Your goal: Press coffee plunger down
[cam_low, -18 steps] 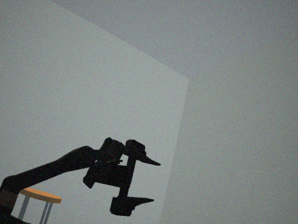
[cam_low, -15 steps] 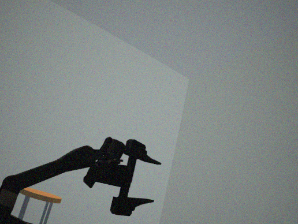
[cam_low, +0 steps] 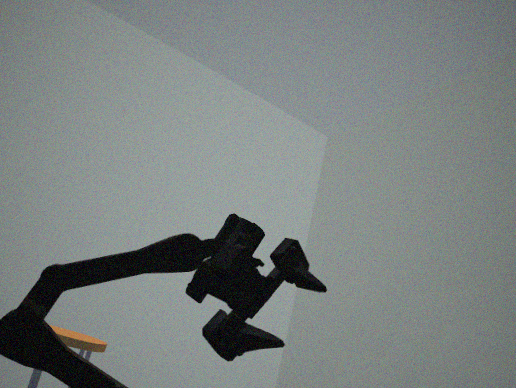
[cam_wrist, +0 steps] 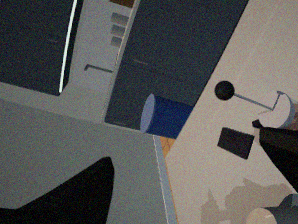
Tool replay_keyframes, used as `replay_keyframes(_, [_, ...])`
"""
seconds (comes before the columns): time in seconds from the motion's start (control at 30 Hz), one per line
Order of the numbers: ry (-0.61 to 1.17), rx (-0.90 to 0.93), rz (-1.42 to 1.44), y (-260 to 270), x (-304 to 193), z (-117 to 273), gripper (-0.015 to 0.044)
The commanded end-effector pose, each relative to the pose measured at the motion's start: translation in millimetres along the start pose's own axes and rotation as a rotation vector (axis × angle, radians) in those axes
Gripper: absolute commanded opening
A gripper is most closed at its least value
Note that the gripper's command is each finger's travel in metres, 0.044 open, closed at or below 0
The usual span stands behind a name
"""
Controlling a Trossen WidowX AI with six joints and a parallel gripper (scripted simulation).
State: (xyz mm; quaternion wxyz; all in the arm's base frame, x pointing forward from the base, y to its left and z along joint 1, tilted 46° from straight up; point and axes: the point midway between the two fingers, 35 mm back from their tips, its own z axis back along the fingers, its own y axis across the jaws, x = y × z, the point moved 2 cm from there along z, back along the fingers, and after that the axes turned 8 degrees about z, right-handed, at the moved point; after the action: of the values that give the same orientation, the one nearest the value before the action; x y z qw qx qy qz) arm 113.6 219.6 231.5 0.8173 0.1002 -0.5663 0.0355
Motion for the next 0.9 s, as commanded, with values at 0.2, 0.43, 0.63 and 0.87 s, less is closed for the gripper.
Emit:
replay_keyframes(0.2, [0.099,-0.319,0.701,3.6,18.1,-101.1,0.044])
replay_keyframes(0.43, [0.185,-0.408,0.939,-6.3,22.3,-138.9,0.044])
replay_keyframes(0.63, [0.19,-0.409,0.946,-22.2,10.1,-145.2,0.044])
replay_keyframes(0.87, [0.189,-0.405,0.949,-52.8,-14.5,-148.9,0.044])
